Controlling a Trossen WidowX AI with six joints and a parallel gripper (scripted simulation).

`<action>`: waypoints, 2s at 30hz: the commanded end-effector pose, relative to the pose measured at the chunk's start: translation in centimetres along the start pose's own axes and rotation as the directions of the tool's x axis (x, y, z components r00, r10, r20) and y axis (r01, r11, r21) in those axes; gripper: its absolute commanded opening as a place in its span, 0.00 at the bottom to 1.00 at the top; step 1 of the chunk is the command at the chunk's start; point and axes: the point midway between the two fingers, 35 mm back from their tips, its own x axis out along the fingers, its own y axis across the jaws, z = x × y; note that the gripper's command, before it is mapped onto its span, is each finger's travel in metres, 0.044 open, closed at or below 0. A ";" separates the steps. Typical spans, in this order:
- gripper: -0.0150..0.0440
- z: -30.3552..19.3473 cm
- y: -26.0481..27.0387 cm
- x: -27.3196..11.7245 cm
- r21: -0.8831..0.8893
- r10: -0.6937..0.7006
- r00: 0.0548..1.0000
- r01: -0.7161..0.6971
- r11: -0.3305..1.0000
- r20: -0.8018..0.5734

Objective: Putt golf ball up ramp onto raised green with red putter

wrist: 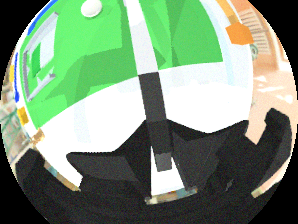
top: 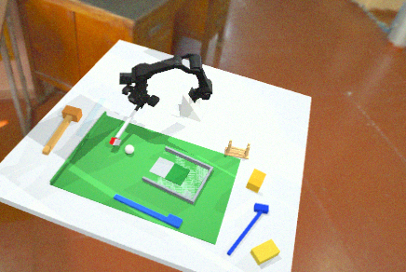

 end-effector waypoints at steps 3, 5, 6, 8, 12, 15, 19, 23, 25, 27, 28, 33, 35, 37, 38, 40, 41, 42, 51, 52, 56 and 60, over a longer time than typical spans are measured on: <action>0.25 0.7 6.2 -0.5 -0.006 0.000 1.000 0.000 1.000 0.001; 0.25 0.6 8.7 -0.4 -0.006 0.001 1.000 -0.001 1.000 0.000; 0.25 0.5 10.0 -0.3 -0.007 0.002 1.000 -0.002 1.000 0.000; 0.25 0.1 12.2 -0.1 -0.008 0.006 1.000 -0.006 1.000 -0.001; 0.25 0.0 12.9 0.0 -0.008 0.007 1.000 -0.007 1.000 -0.001; 0.25 0.1 12.9 -0.8 -0.008 0.006 1.000 -0.006 1.000 -0.001; 0.25 0.1 12.8 -2.9 -0.007 0.005 1.000 -0.005 1.000 -0.001; 0.25 0.0 12.8 -5.2 -0.007 0.005 1.000 -0.005 1.000 -0.001; 0.25 0.0 12.8 -5.9 -0.007 0.005 1.000 -0.005 1.000 -0.001; 0.25 -0.1 12.8 -6.0 -0.007 0.005 1.000 -0.005 1.000 -0.002; 0.25 -0.2 12.9 -5.1 0.001 0.011 1.000 -0.011 1.000 -0.009; 0.25 -0.2 12.9 -5.1 0.001 0.011 1.000 -0.011 1.000 -0.009; 0.25 -0.2 12.9 -5.1 0.001 0.011 1.000 -0.011 1.000 -0.009; 0.25 -0.2 12.9 -5.1 0.001 0.011 1.000 -0.011 1.000 -0.009; 0.25 -0.2 12.9 -5.1 0.001 0.011 1.000 -0.011 1.000 -0.009; 0.25 -0.2 12.9 -5.1 0.001 0.011 1.000 -0.011 1.000 -0.009; 0.25 -0.2 12.9 -5.1 0.001 0.011 1.000 -0.011 1.000 -0.009; 0.25 -0.2 12.9 -5.1 0.001 0.011 1.000 -0.011 1.000 -0.009; 0.25 -0.2 12.9 -5.1 0.001 0.011 1.000 -0.011 1.000 -0.009; 0.25 -0.2 12.9 -5.1 0.001 0.011 1.000 -0.011 1.000 -0.009; 0.25 -0.2 12.9 -5.1 0.001 0.011 1.000 -0.011 1.000 -0.009; 0.25 -0.2 12.9 -5.1 0.001 0.011 1.000 -0.011 1.000 -0.009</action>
